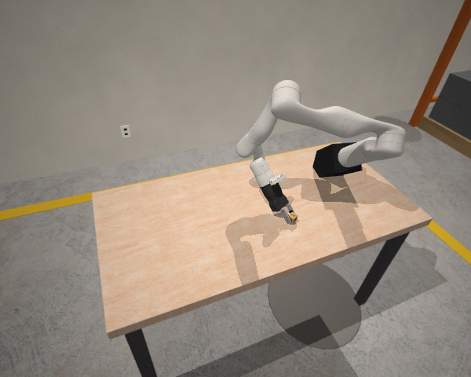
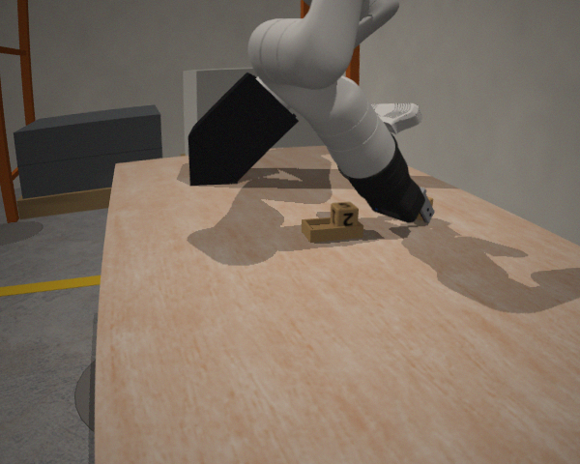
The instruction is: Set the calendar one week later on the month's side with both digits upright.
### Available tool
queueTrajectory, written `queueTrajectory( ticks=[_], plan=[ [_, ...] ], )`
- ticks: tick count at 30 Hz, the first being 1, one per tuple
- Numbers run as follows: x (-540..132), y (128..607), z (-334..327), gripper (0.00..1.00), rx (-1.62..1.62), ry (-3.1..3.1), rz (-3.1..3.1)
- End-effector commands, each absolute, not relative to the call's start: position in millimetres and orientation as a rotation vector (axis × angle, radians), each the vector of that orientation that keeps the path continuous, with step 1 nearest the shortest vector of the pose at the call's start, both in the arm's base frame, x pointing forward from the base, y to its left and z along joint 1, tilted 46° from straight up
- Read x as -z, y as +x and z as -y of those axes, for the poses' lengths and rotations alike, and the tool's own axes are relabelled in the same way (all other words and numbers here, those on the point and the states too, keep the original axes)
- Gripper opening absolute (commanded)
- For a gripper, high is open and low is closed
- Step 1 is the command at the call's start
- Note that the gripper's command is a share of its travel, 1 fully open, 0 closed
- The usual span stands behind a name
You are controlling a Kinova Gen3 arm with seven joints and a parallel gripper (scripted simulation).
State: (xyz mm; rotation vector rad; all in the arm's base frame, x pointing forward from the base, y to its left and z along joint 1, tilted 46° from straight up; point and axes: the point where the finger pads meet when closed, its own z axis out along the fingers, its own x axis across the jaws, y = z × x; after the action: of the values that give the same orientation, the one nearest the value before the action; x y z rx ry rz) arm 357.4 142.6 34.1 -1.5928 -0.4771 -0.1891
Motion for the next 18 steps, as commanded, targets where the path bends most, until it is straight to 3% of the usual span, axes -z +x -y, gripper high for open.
queueTrajectory(
  ticks=[1, 18],
  plan=[
    [-31.1, 360.7, -146.0, 0.57, 0.201, -1.595, 0.484],
    [-27.7, 361.6, -149.3, 0.57, 0.201, -1.595, 0.484]
  ],
)
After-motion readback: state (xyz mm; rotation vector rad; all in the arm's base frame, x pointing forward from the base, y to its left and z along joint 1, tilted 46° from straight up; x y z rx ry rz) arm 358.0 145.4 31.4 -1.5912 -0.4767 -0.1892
